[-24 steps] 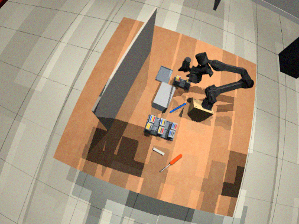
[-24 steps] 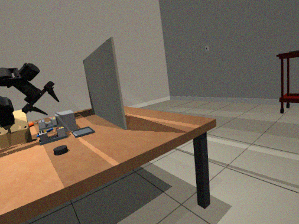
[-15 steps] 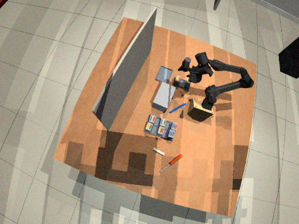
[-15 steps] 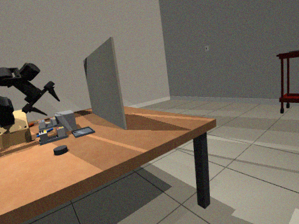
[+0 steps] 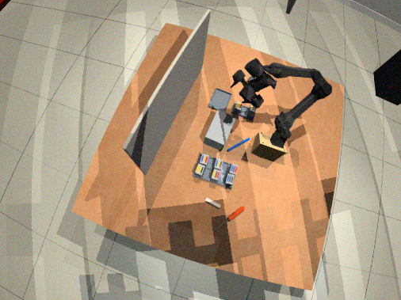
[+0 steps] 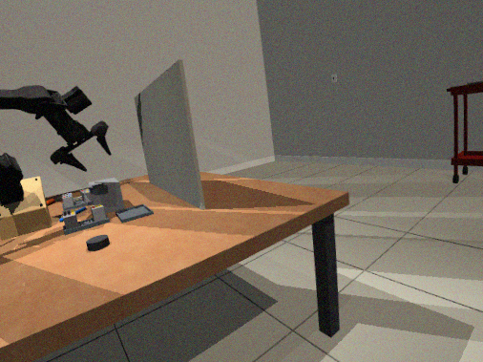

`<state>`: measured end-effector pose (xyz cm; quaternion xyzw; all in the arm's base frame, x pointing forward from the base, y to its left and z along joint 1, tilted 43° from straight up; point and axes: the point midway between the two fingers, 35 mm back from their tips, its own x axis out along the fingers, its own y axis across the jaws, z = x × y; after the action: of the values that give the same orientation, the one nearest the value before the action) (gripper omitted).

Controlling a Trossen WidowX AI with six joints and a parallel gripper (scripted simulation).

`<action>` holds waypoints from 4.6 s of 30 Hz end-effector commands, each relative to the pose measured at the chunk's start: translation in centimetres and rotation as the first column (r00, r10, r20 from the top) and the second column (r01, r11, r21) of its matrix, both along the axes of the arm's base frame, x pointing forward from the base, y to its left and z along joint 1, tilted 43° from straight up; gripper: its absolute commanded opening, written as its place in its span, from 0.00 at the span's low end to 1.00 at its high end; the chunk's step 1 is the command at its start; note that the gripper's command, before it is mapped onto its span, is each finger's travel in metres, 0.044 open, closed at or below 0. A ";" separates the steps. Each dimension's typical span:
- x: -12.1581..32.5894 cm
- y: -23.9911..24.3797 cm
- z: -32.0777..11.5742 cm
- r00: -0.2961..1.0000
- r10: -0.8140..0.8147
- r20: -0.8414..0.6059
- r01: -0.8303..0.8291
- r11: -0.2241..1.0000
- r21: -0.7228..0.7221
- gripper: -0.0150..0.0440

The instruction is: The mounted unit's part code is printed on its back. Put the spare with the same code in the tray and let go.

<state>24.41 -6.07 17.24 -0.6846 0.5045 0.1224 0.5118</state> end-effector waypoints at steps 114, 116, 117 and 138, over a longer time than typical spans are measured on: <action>-2.3 -9.1 -6.2 -0.854 -0.504 -0.126 -0.019 -0.213 0.977 0.76; -2.3 -9.4 -6.5 -0.854 -0.504 -0.127 -0.019 -0.213 0.977 0.76; -2.3 -9.5 -6.6 -0.854 -0.504 -0.127 -0.019 -0.213 0.977 0.76; -2.4 -11.8 -9.0 -0.854 -0.505 -0.125 -0.019 -0.209 0.978 0.76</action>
<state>22.17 -17.56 8.71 0.3021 0.2537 -0.6694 0.6295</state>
